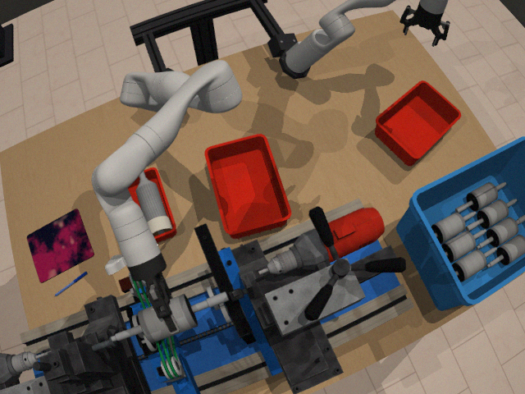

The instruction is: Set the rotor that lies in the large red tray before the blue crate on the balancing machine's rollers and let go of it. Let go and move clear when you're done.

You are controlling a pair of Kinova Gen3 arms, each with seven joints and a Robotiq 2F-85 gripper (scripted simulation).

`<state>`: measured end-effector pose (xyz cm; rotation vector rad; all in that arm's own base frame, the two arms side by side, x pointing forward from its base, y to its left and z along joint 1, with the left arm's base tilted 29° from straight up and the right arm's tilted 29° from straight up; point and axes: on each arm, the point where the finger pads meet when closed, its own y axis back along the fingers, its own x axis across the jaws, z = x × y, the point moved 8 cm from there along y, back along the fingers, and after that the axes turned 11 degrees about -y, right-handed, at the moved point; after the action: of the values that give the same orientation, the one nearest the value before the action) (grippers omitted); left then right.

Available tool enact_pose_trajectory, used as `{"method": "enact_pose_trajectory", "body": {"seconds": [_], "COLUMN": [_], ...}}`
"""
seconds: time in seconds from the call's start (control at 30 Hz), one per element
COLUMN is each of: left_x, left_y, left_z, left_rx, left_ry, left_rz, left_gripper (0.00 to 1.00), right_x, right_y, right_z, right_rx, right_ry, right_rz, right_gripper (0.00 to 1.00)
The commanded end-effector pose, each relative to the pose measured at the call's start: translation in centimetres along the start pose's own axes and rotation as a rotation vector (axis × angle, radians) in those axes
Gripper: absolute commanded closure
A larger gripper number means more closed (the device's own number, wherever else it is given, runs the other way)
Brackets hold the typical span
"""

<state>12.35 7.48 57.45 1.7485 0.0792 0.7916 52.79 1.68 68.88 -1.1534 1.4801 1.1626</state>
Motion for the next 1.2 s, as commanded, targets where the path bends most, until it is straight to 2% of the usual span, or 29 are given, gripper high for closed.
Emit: {"method": "enact_pose_trajectory", "body": {"seconds": [0.0,1.17], "left_x": [0.00,0.00], "left_y": [0.03,0.03], "left_z": [0.02,0.02], "left_rx": [0.000,0.000], "left_ry": [0.000,0.000], "left_rz": [0.001,0.001], "left_gripper": [0.002,0.002], "right_x": [-0.13,0.38], "right_y": [0.09,-0.22], "right_z": [0.00,-0.10], "right_rx": [-0.001,-0.001], "right_ry": [0.000,0.000], "right_rz": [-0.003,-0.003], "right_gripper": [0.903,0.903]}}
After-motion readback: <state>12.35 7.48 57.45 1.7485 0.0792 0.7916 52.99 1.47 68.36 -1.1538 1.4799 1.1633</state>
